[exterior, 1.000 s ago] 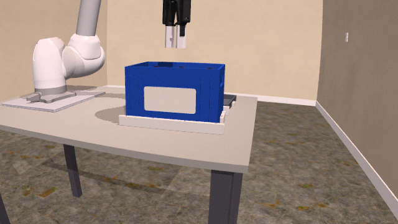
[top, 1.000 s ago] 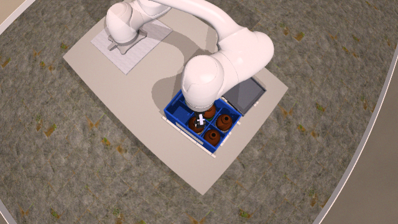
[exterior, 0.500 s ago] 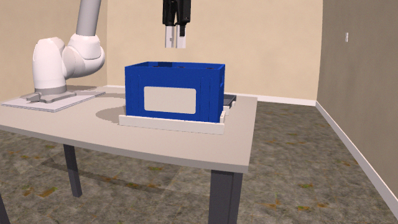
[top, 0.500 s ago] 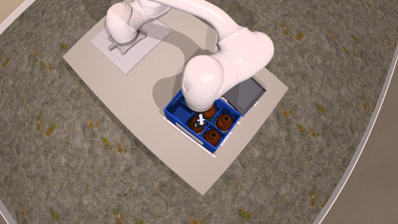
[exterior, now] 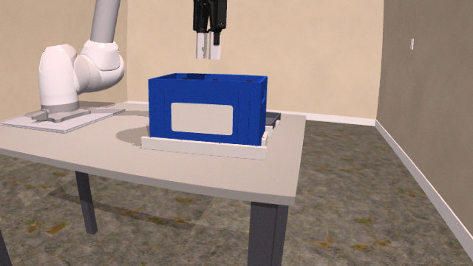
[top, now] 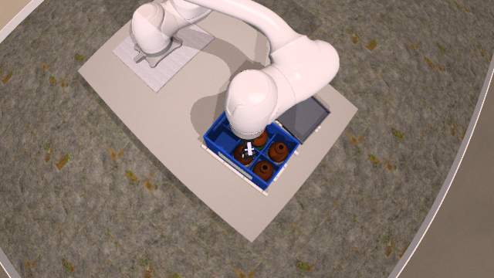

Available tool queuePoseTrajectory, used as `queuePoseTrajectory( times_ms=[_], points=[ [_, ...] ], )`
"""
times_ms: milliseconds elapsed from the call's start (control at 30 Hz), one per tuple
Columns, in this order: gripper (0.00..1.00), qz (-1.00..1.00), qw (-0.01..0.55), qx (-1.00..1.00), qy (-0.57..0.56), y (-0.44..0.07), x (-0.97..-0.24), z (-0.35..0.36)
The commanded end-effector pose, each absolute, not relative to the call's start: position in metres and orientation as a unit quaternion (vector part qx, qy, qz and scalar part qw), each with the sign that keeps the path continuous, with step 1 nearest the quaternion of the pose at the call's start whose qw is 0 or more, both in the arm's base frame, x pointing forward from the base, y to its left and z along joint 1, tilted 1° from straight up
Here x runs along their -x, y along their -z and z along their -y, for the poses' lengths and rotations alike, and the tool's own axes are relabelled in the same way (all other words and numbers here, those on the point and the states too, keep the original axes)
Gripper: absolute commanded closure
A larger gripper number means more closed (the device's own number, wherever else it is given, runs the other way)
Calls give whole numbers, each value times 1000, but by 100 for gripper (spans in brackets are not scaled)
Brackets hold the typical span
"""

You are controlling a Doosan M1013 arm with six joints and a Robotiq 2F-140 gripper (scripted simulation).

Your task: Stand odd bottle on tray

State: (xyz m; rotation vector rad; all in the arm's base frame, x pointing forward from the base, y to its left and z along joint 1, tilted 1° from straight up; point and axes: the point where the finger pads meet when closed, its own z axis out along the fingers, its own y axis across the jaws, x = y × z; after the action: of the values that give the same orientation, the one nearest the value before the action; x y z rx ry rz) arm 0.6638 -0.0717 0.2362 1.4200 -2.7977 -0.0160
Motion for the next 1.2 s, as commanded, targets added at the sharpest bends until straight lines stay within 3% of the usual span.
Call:
queuePoseTrajectory(
  times_ms=[0,1167],
  points=[
    [62,892,2,-453,5,-234,-664,72],
    [62,892,2,-453,5,-199,-664,71]
  ],
)
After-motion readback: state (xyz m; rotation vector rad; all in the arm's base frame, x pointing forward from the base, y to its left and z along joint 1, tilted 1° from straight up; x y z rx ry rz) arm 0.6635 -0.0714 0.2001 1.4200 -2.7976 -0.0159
